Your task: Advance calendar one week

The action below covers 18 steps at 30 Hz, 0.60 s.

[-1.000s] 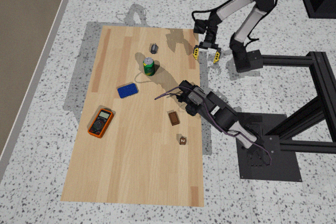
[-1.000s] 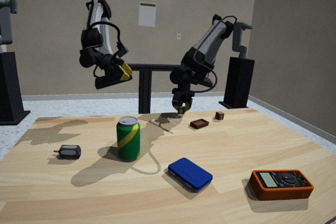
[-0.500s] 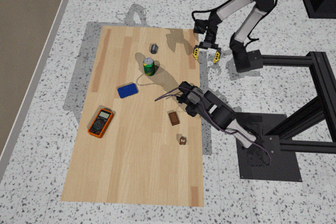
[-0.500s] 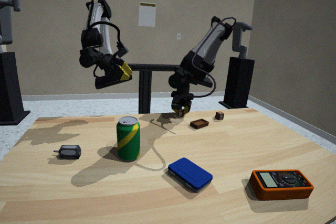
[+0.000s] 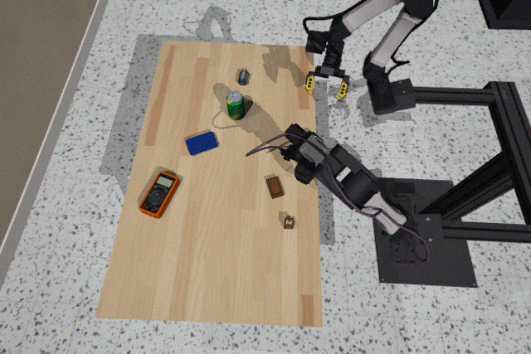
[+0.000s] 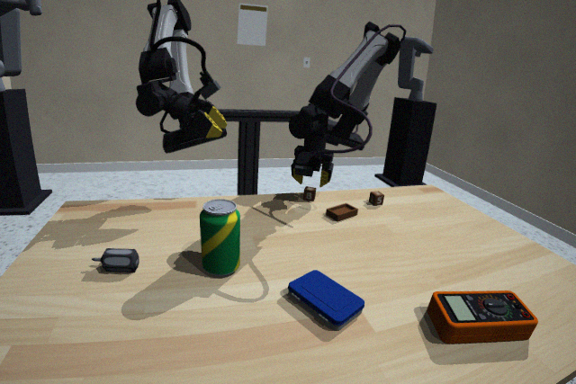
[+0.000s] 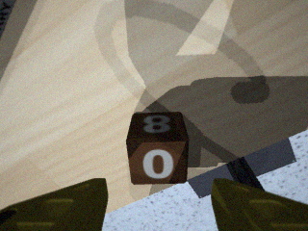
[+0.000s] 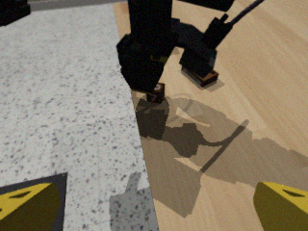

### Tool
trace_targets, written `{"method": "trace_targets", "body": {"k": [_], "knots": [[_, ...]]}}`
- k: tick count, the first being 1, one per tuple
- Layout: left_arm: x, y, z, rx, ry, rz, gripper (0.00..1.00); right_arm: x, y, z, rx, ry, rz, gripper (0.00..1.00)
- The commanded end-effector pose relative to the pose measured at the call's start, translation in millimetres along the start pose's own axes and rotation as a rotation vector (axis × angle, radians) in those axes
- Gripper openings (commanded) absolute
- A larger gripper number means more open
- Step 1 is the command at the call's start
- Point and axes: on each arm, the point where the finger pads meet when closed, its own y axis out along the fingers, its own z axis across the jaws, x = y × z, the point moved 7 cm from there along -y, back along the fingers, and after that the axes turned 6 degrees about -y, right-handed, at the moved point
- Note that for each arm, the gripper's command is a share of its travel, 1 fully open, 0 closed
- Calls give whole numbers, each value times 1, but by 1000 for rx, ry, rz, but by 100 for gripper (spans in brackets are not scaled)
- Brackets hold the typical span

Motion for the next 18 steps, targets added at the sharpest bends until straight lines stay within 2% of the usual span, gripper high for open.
{"method": "trace_targets", "body": {"k": [1, 5, 11, 18], "knots": [[12, -48, 0, -11, -20, -57, 56, 3, -3, -4, -17, -20, -7, 100], [12, -62, 0, -13, 8, -51, 55, 15, -6, -10, -29, -66, -56, 100], [17, -60, 11, -32, 97, -56, 55, 23, -6, -16, -41, -85, -102, 100], [20, -47, 45, -37, 395, -72, 55, 32, -1, -23, -26, -91, -170, 100]]}}
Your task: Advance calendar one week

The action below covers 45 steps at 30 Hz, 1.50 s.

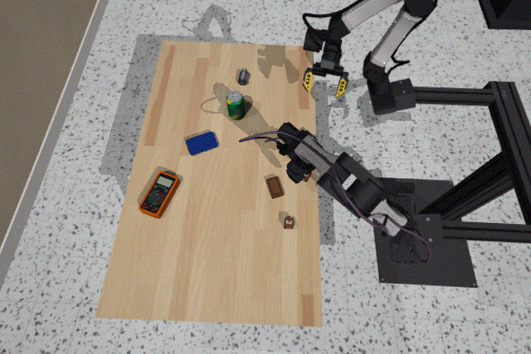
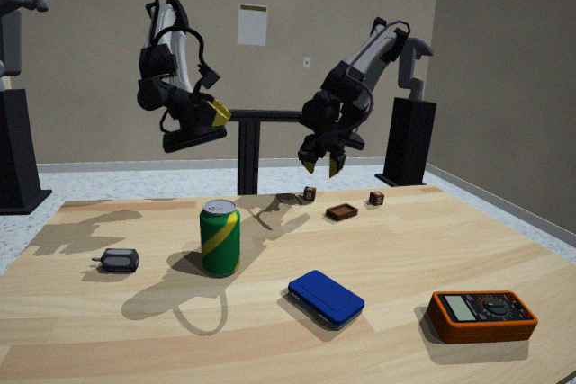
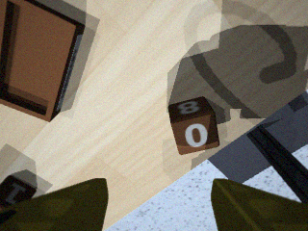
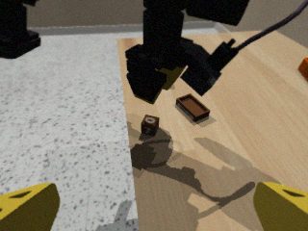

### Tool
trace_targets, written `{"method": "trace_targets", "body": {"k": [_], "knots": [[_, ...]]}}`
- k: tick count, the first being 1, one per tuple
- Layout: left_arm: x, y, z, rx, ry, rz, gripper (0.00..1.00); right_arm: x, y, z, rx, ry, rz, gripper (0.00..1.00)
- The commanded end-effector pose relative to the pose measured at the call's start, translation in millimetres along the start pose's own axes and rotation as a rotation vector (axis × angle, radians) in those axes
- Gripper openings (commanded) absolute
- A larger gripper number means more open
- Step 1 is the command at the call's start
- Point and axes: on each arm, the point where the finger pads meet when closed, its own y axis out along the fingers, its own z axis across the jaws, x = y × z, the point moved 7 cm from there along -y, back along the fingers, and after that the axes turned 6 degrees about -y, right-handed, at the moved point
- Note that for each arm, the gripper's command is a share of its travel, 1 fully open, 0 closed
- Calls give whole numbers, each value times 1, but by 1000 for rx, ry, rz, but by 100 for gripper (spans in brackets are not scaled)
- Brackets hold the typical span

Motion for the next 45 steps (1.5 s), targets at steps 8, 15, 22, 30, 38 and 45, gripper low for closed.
{"method": "trace_targets", "body": {"k": [8, 15, 22, 30, 38, 45], "knots": [[-18, 7, 82, -1, 513, -70, 55, 17, 8, -21, 1, -39, -95, 100], [-35, 15, 115, 15, 692, -67, 55, 20, 14, -27, 15, -41, -112, 100], [-58, 24, 146, 37, 813, -40, 55, 23, 22, -34, 35, -42, -114, 100], [-66, 33, 153, 31, 812, -35, 55, 25, 29, -39, 46, -42, -116, 100], [-68, 63, 149, 2, 818, -10, 44, 27, 33, -42, 51, -44, -115, 100], [-64, 56, 153, 23, 810, -27, 35, 28, 33, -42, 51, -45, -119, 100]]}}
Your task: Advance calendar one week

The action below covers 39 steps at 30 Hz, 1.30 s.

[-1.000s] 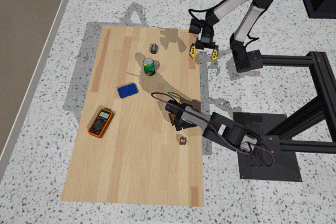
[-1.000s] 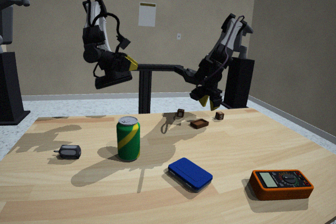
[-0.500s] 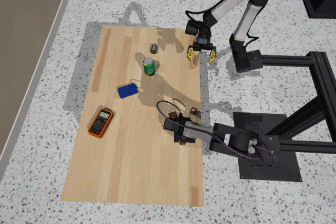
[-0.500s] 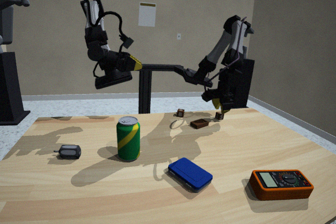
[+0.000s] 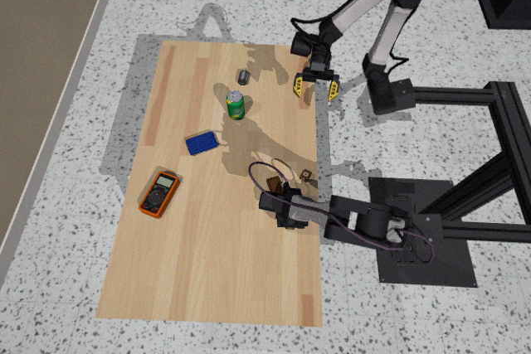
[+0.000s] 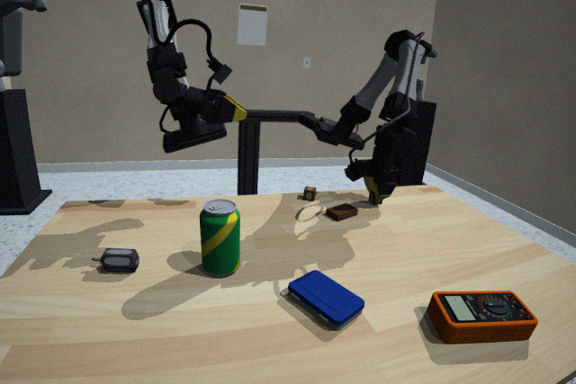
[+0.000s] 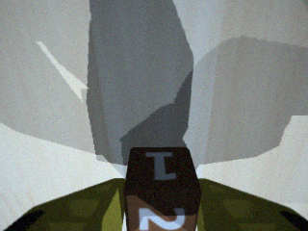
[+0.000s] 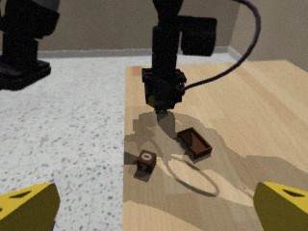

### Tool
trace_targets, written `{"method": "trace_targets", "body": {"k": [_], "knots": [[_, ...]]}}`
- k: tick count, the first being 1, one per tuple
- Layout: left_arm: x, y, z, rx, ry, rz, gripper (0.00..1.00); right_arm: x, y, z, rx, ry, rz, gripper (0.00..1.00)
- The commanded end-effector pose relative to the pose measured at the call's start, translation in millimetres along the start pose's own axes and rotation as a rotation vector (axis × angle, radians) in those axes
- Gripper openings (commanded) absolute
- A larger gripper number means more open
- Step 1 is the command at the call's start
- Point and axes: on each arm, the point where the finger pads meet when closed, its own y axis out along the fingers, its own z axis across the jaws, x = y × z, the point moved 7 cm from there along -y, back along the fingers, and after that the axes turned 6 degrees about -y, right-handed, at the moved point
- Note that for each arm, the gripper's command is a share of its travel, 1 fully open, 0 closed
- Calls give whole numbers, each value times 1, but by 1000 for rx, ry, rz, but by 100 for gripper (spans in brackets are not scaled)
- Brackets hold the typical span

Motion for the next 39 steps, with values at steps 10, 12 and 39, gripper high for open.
{"method": "trace_targets", "body": {"k": [10, 12, 39], "knots": [[1, -19, 9, 45, -11, -16, 20, 7, 2, -13, -14, -35, 3, 100], [1, -33, 8, 45, -9, -12, 20, 9, 4, -15, -13, -39, 0, 100], [122, -82, 35, -1, -274, 15, 20, 20, 11, -43, -140, -64, 133, 100]]}}
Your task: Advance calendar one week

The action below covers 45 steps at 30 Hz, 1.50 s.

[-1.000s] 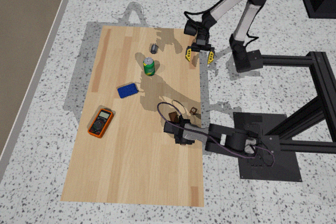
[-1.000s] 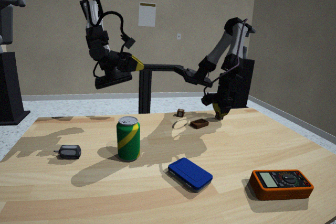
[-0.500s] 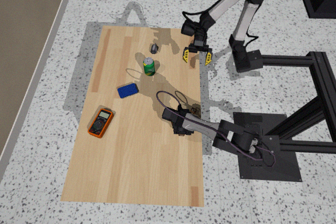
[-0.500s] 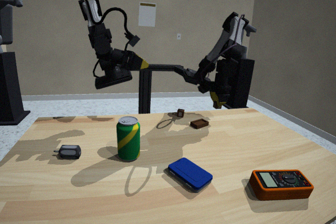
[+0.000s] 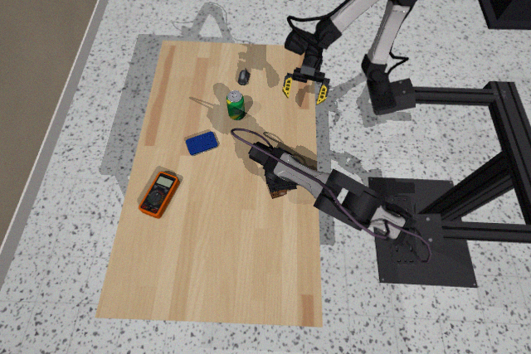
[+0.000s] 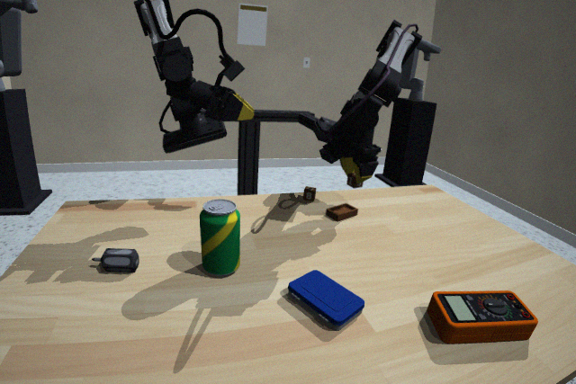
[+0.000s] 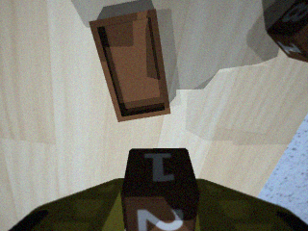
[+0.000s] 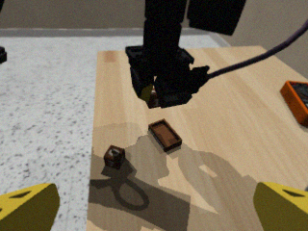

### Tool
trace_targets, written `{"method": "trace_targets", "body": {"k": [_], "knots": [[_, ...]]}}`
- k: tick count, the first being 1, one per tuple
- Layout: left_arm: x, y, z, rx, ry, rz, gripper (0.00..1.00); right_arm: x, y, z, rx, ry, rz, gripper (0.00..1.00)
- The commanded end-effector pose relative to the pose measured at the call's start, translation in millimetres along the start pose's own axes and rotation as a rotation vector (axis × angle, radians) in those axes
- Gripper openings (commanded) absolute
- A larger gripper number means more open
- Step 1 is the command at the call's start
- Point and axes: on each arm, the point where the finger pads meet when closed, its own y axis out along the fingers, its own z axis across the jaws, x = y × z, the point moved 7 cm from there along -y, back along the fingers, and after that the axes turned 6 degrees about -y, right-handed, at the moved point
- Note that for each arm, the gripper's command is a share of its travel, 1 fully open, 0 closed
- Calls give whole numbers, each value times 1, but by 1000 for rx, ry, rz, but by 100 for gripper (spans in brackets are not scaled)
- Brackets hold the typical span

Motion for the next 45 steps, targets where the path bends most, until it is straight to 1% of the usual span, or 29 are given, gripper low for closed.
{"method": "trace_targets", "body": {"k": [1, 5, 9, 12, 18, 22, 23, 29, 31, 32, 35, 45], "knots": [[30, -13, 6, 15, -88, -3, 20, 8, -6, -12, -76, -36, 40, 100], [54, -6, 11, 31, -124, -29, 20, 3, -10, -10, -93, -18, 84, 100], [65, 2, 13, 35, -134, -36, 20, -1, -13, -8, -105, -17, 114, 100], [68, 5, 13, 33, -131, -41, 20, -1, -14, -8, -109, -19, 119, 100], [66, 24, 18, 32, -137, -43, 20, -4, -18, -4, -108, -17, 144, 100], [62, 35, 13, 8, -129, -11, 20, -4, -19, -5, -111, -21, 148, 100], [60, 26, 18, 22, -141, -29, 20, -4, -19, -5, -112, -22, 148, 100], [63, 25, 15, 23, -134, -32, 20, -3, -19, -6, -114, -25, 142, 100], [68, 28, 22, 32, -137, -57, 20, -3, -19, -6, -114, -24, 142, 100], [65, 28, 25, 37, -142, -71, 20, -3, -19, -6, -114, -24, 142, 100], [52, 30, 19, 17, -137, -40, 20, -3, -19, -6, -114, -24, 142, 100], [56, 23, 21, 29, -138, -56, 20, -3, -19, -6, -114, -24, 142, 100]]}}
